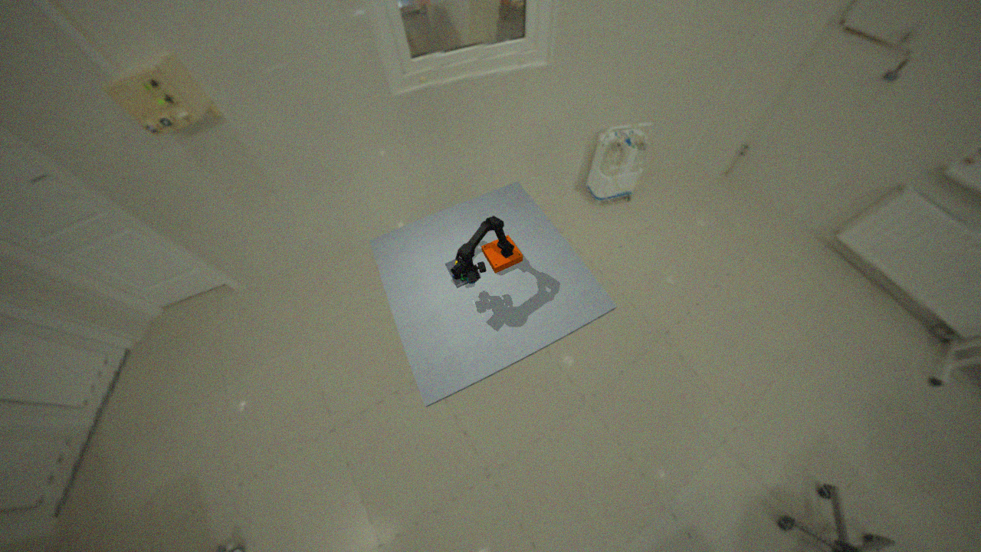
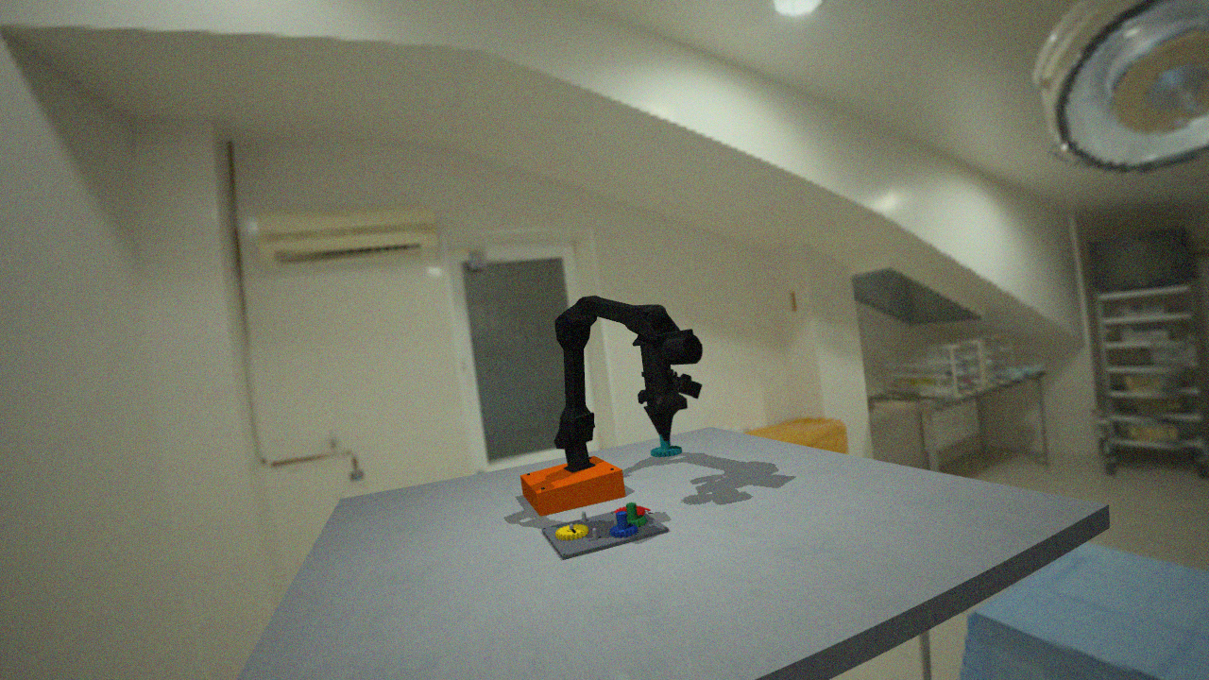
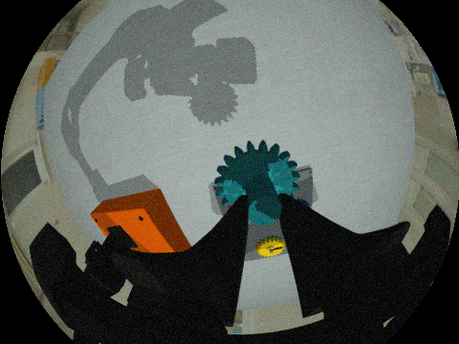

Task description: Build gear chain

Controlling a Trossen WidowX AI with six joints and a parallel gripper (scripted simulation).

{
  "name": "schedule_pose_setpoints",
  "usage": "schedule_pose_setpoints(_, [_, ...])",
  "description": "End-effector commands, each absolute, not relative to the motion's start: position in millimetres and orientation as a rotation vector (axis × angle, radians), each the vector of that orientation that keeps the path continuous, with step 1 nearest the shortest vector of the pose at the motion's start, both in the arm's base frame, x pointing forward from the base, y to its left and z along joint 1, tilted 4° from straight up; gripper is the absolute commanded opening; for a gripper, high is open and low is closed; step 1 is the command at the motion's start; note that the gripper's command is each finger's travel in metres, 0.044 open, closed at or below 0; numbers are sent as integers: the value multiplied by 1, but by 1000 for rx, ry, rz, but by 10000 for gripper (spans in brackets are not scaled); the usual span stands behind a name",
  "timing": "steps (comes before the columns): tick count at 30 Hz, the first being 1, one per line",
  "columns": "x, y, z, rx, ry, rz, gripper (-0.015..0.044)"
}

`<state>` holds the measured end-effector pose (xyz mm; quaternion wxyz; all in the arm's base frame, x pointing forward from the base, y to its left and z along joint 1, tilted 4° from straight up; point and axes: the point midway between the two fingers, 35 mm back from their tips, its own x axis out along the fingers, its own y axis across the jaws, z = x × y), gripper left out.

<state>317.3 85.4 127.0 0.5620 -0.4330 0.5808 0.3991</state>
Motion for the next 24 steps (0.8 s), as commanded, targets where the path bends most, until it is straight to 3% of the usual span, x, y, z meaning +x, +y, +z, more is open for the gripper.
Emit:
schedule_pose_setpoints(1, [317,86,140,-1017,1358,931,0])
schedule_pose_setpoints(24, [337,43,128,-1019,1357,928,0])
